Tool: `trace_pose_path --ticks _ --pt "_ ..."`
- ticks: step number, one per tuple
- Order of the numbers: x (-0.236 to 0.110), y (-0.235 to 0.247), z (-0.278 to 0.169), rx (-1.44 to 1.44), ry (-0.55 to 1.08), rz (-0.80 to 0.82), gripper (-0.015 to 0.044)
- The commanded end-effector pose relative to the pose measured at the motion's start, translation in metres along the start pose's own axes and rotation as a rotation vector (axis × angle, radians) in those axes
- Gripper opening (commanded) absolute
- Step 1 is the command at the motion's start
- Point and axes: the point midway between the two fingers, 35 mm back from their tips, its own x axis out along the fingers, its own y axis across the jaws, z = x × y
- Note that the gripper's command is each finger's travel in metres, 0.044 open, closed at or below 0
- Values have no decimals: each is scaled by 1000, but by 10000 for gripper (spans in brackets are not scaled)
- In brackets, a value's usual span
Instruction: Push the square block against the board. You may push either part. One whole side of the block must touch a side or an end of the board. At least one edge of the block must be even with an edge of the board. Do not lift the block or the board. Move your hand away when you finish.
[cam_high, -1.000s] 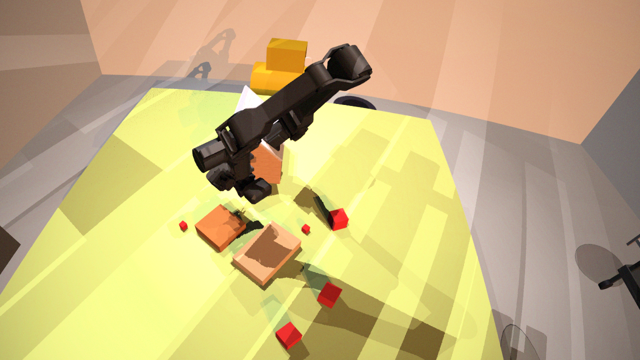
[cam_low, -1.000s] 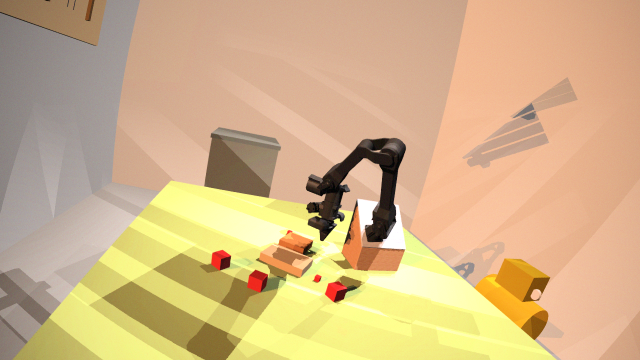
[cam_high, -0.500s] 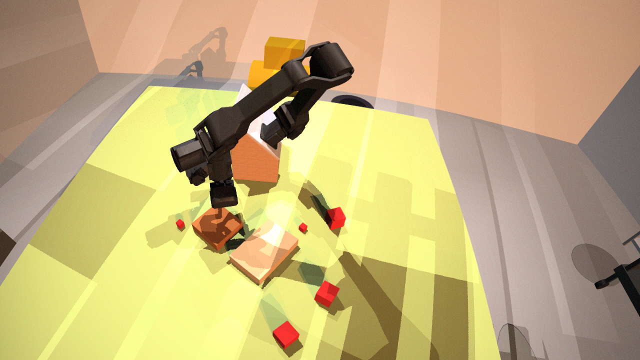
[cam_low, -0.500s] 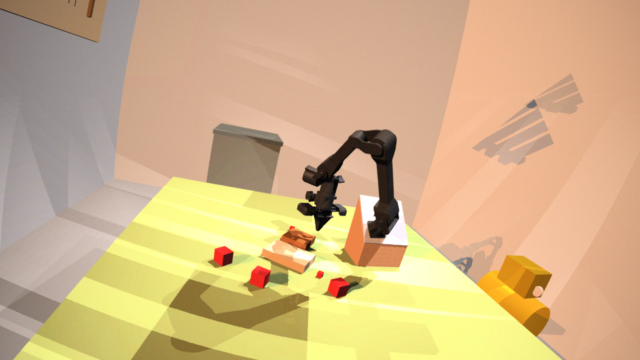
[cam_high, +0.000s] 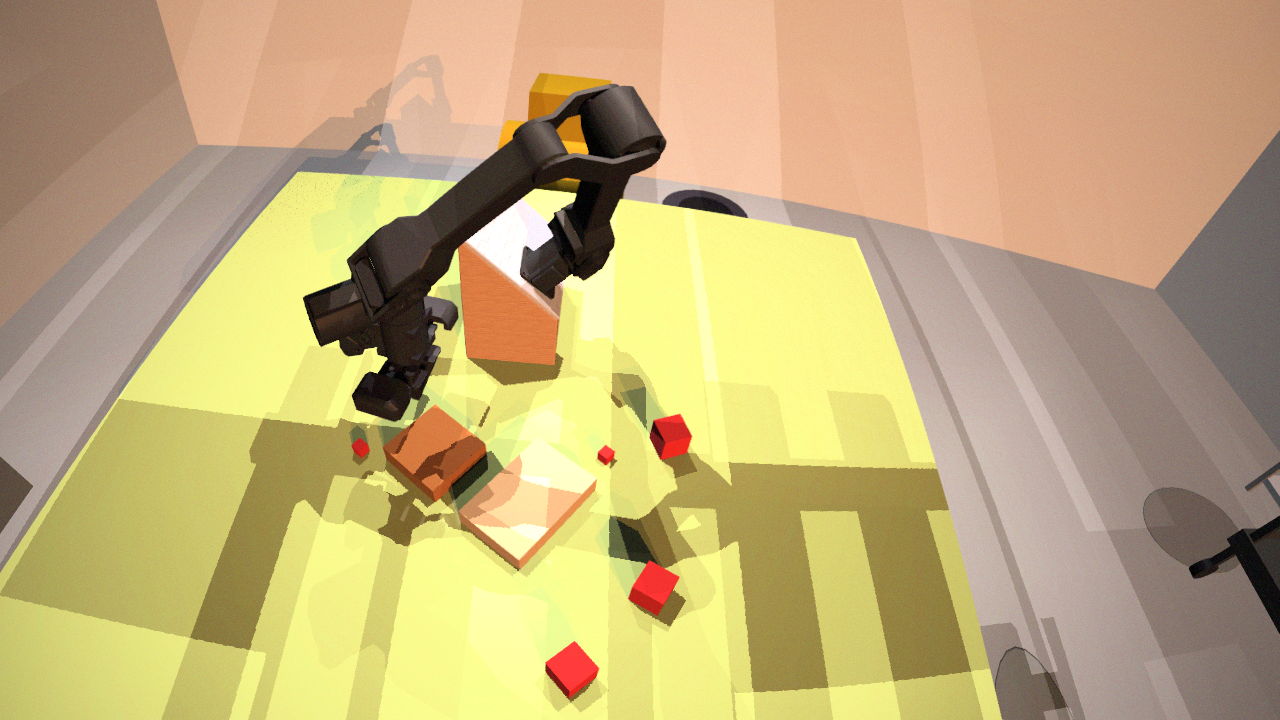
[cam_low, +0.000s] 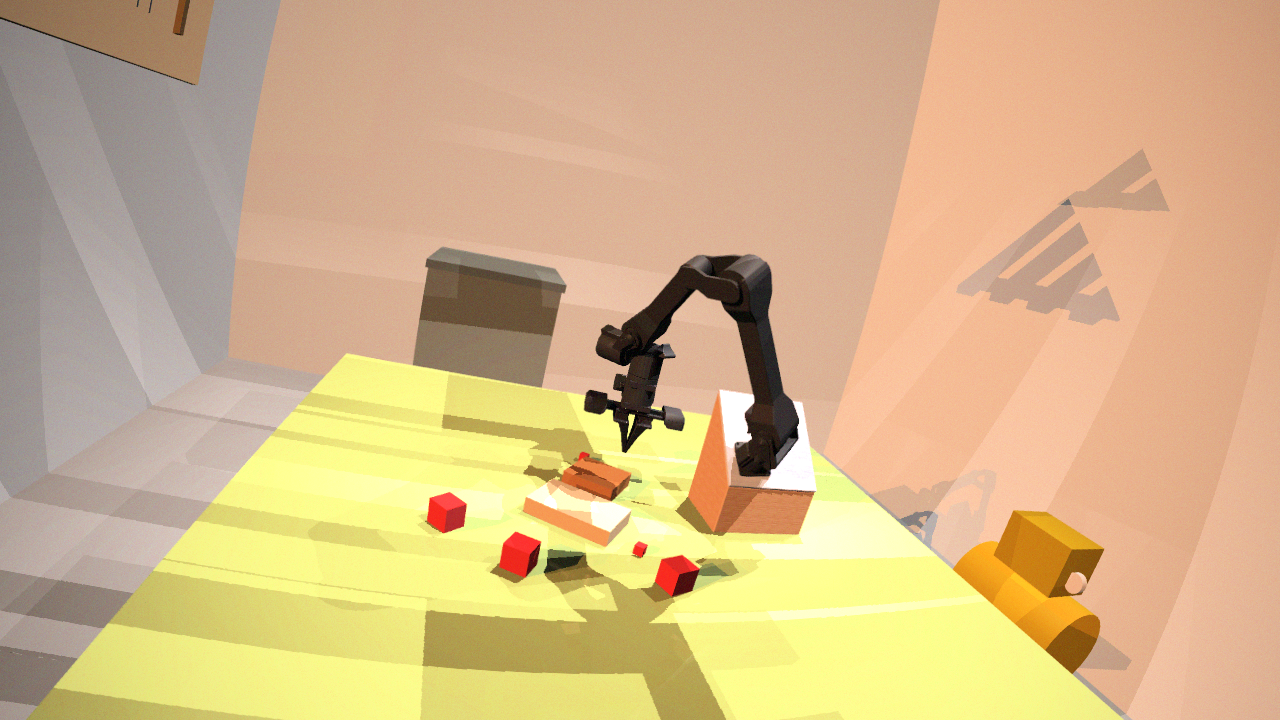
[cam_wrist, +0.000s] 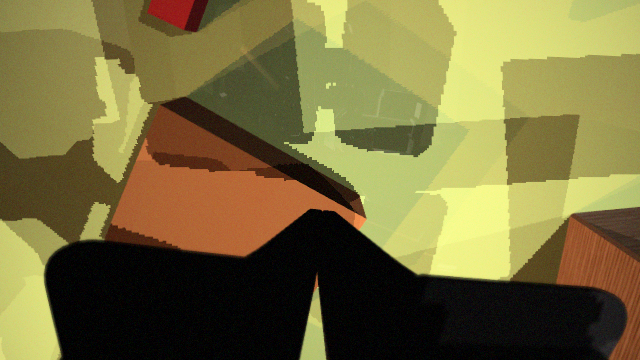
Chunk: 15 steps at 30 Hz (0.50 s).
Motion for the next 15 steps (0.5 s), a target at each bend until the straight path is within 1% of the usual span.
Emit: trace_pose_path --ticks 1,9,15 --pt "0 4 11 127 -3 -1 0" --pt "1 11 31 393 -1 -2 0" --pt "5 12 32 416 -1 -2 0"
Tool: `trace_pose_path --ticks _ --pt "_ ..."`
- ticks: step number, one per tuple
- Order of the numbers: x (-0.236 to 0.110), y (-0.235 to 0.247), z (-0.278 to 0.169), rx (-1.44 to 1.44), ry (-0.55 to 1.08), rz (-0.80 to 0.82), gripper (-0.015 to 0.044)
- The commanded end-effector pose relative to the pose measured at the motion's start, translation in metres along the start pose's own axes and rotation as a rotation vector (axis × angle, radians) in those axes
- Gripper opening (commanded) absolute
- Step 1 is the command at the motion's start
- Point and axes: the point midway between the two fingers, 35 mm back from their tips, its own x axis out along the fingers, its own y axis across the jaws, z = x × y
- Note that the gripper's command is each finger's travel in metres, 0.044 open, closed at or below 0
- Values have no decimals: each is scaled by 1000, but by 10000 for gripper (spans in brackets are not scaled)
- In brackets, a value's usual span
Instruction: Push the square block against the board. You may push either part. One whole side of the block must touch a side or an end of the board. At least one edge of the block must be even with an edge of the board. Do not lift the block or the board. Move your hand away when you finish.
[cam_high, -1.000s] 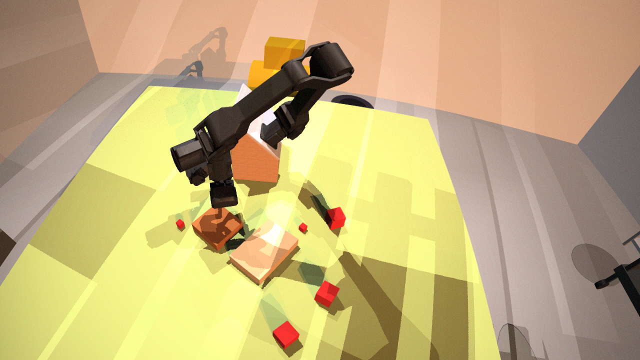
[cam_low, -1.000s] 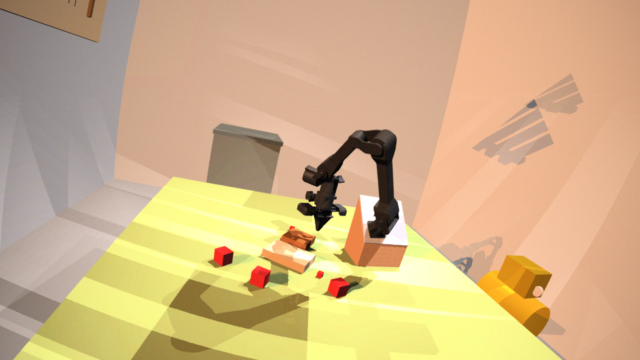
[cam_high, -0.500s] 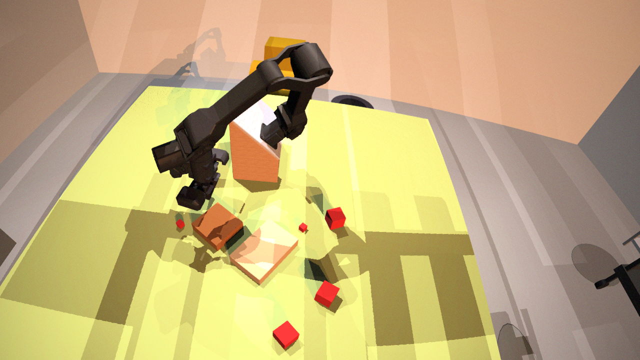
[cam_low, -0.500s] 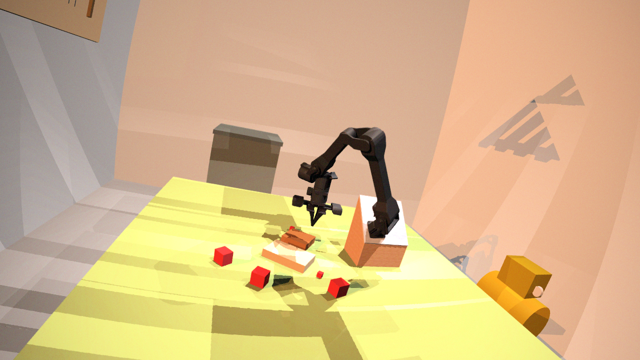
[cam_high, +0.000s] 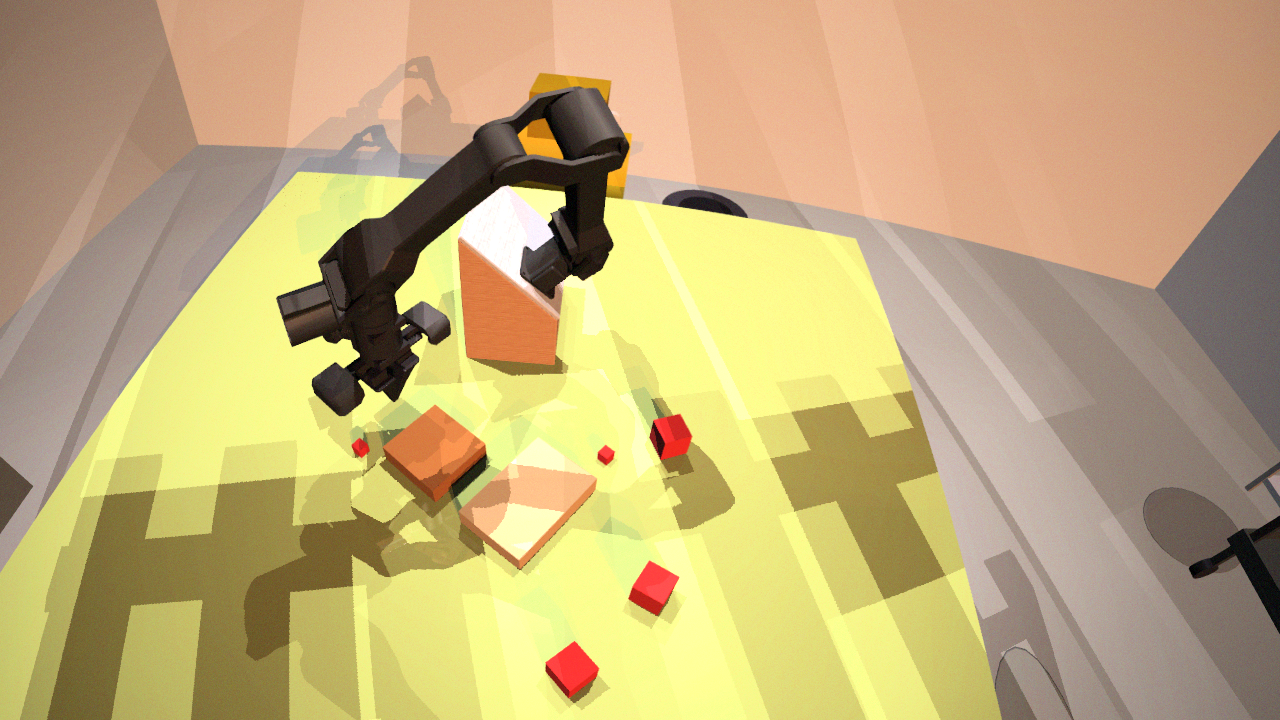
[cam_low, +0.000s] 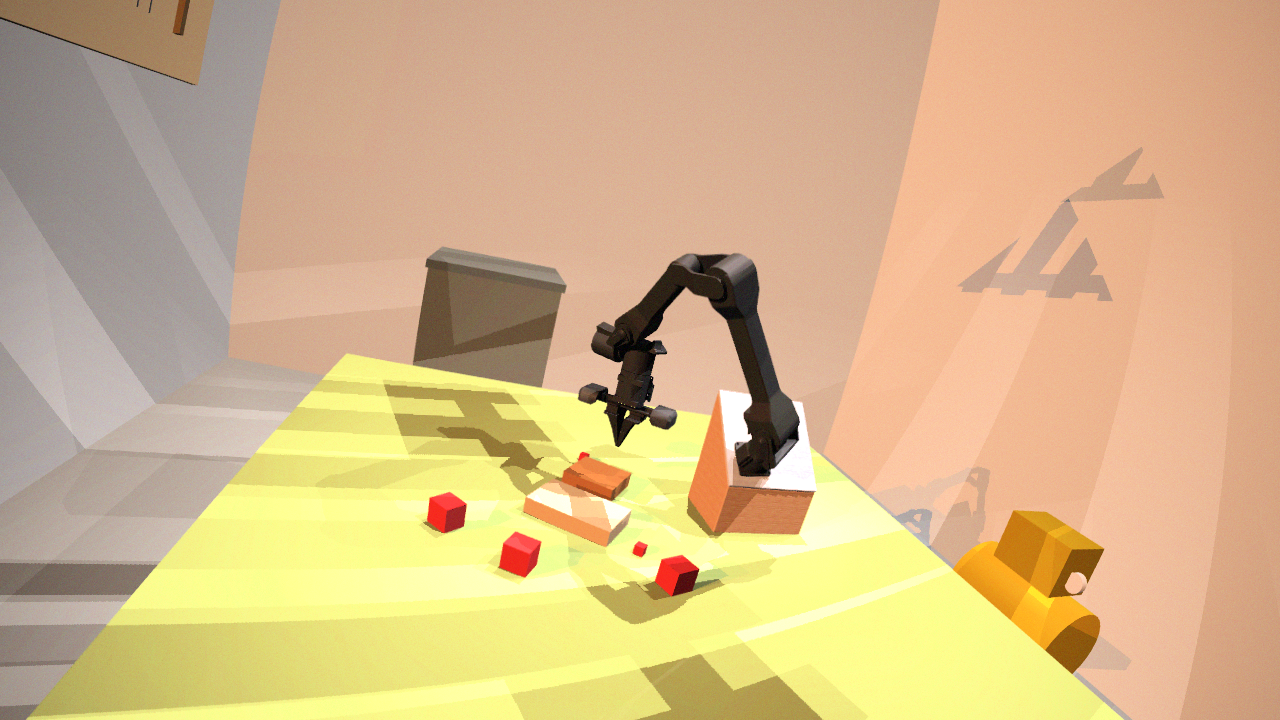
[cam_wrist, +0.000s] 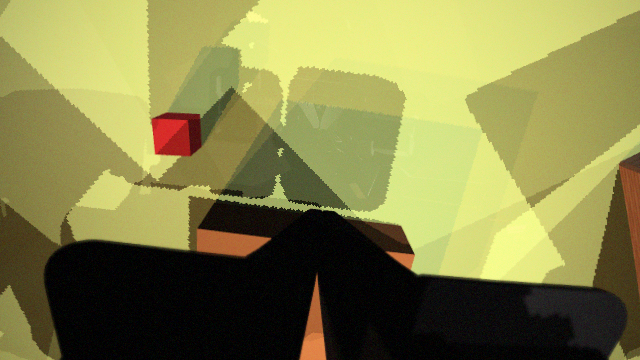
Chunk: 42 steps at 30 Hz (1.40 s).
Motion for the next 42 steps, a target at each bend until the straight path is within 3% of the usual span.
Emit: trace_pose_path --ticks 1,5,42 --pt "12 2 1 18 -3 0 0" --pt "55 1 1 17 0 -1 0" --pt "55 3 -39 18 1 -1 0"
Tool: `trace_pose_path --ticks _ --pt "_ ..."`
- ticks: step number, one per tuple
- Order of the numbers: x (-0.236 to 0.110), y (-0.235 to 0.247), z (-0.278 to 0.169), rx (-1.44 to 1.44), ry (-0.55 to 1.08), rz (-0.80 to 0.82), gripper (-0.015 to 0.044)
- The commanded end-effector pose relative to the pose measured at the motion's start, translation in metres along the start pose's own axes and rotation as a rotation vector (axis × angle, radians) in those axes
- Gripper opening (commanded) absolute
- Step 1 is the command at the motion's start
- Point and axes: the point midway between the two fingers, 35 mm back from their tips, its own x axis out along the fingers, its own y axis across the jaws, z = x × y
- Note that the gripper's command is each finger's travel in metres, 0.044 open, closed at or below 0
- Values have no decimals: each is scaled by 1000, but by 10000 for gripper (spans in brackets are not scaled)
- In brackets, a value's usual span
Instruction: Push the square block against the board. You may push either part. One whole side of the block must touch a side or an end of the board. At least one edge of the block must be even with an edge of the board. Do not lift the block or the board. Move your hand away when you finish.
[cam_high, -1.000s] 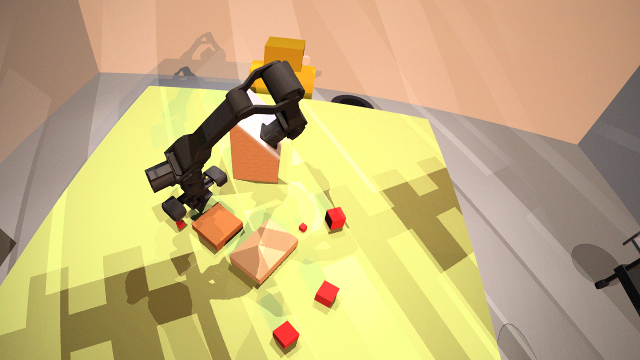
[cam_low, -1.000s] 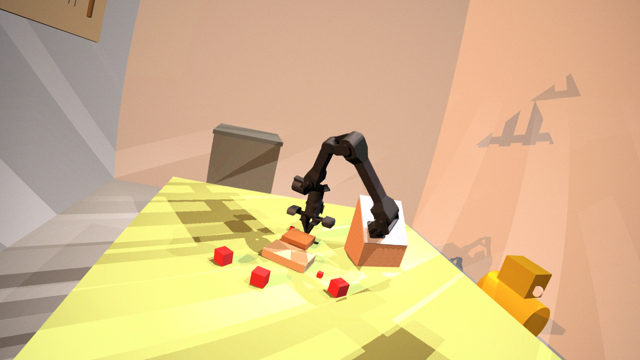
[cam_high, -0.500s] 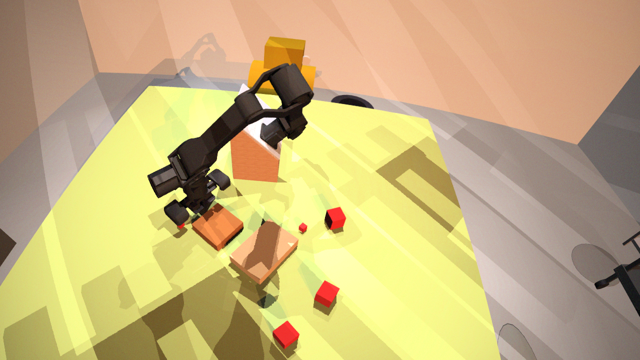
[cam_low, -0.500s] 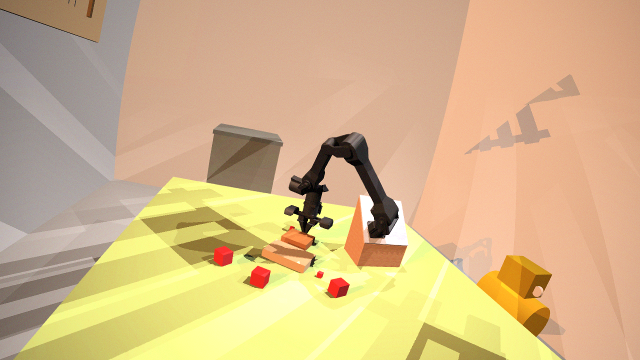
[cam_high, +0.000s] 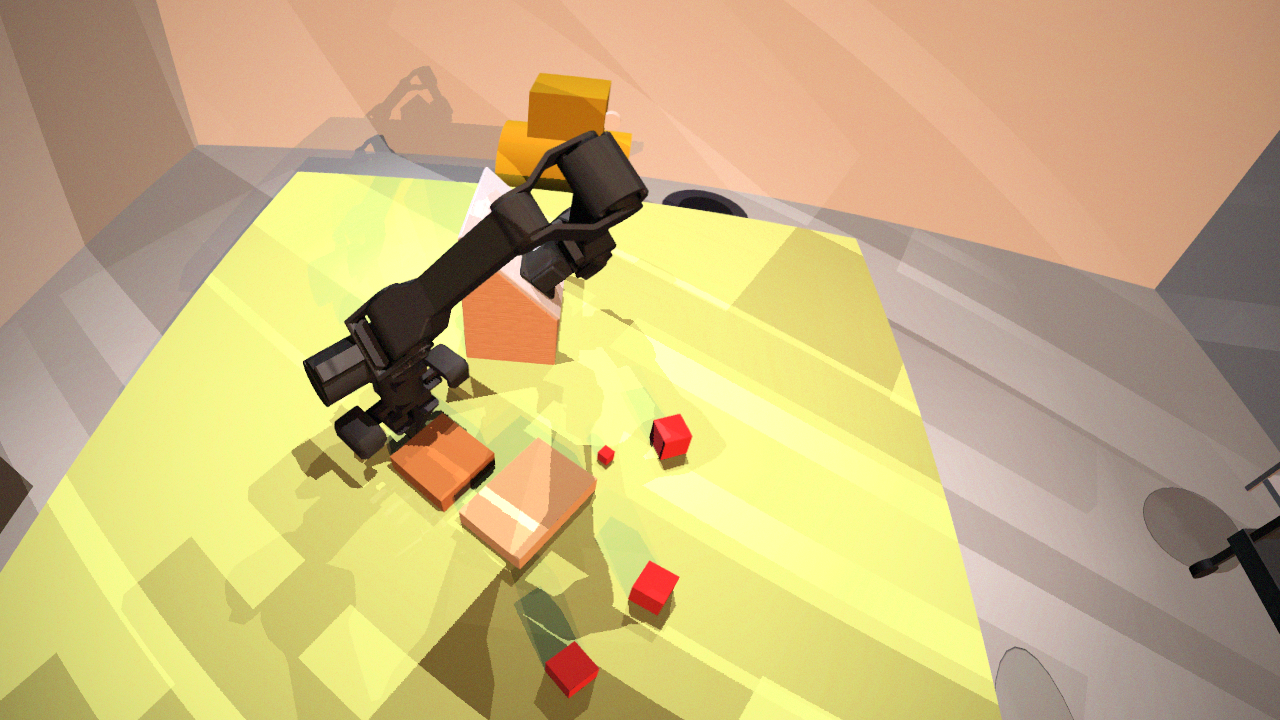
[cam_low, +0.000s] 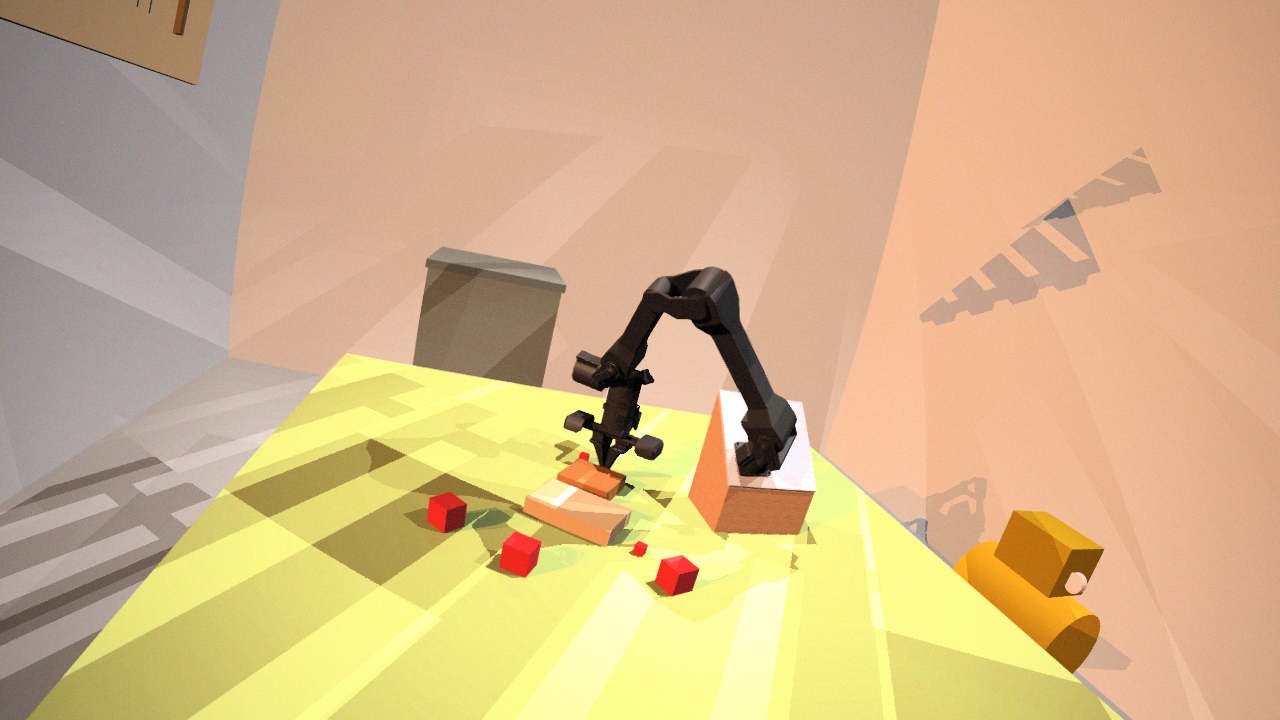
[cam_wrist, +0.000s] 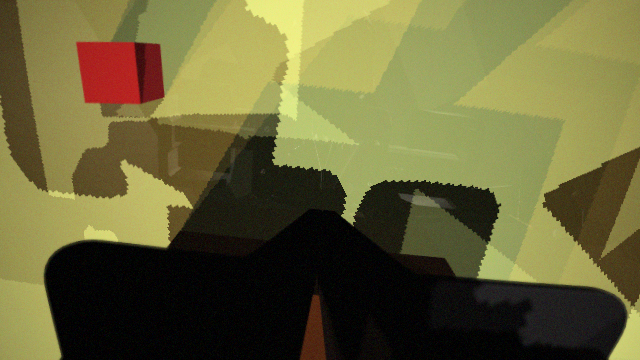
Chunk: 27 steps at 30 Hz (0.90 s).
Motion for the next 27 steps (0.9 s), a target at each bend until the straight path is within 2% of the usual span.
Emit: trace_pose_path --ticks 1,10,27 --pt "1 -1 -7 0 6 -2 0" --pt "1 -1 -15 -1 7 -3 0" --pt "1 1 11 0 4 0 0"
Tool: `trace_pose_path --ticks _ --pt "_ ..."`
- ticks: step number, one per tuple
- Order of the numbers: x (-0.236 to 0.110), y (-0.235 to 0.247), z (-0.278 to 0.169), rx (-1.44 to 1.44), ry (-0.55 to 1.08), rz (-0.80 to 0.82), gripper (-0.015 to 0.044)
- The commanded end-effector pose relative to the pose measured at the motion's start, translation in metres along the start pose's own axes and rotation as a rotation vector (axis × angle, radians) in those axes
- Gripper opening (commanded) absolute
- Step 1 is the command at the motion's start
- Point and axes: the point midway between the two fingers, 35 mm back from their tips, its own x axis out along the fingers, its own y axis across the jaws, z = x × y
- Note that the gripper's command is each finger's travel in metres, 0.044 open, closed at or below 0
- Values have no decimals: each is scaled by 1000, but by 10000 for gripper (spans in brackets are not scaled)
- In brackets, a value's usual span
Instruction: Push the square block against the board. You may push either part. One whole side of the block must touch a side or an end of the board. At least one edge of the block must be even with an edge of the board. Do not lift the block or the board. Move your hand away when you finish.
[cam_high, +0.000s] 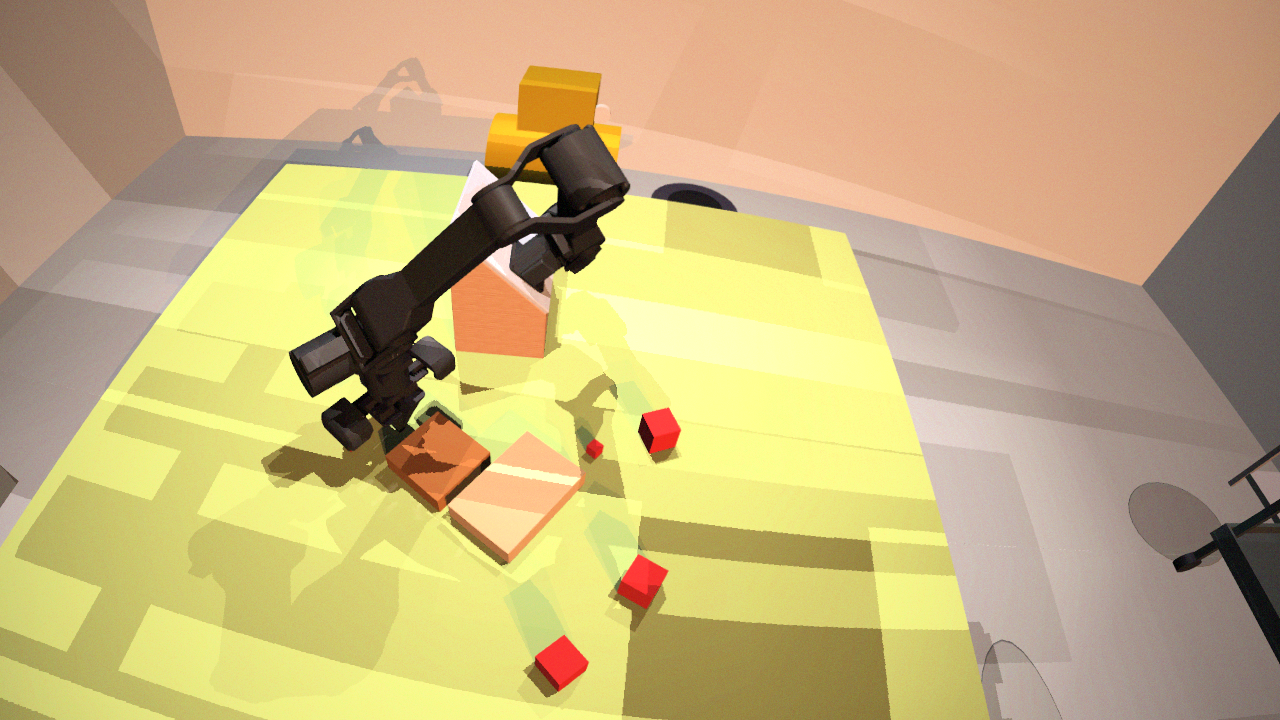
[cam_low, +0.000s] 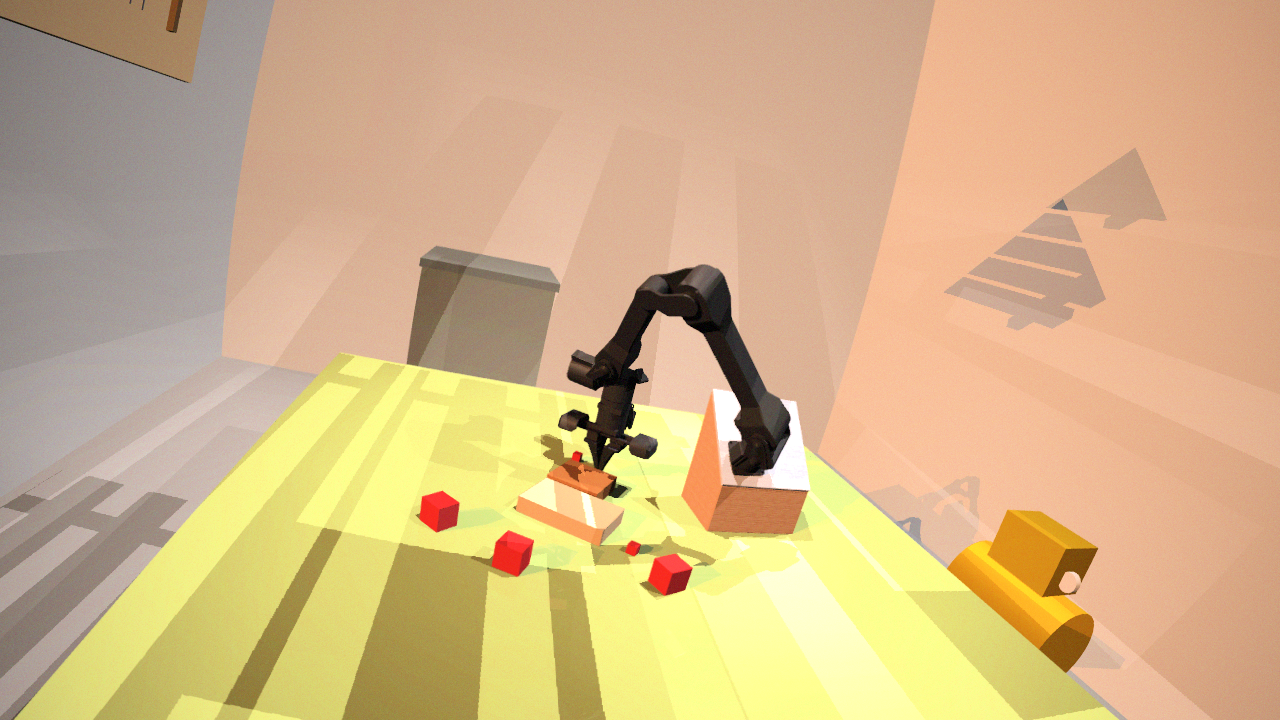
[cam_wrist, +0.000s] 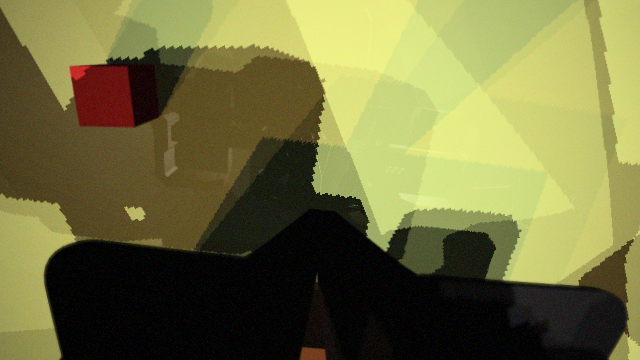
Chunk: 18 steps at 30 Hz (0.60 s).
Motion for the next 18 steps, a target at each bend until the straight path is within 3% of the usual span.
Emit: trace_pose_path --ticks 1,15,18 --pt "-1 1 7 -3 -2 1 0" --pt "0 1 29 -4 -2 0 0" --pt "-27 2 25 -2 -3 1 0"
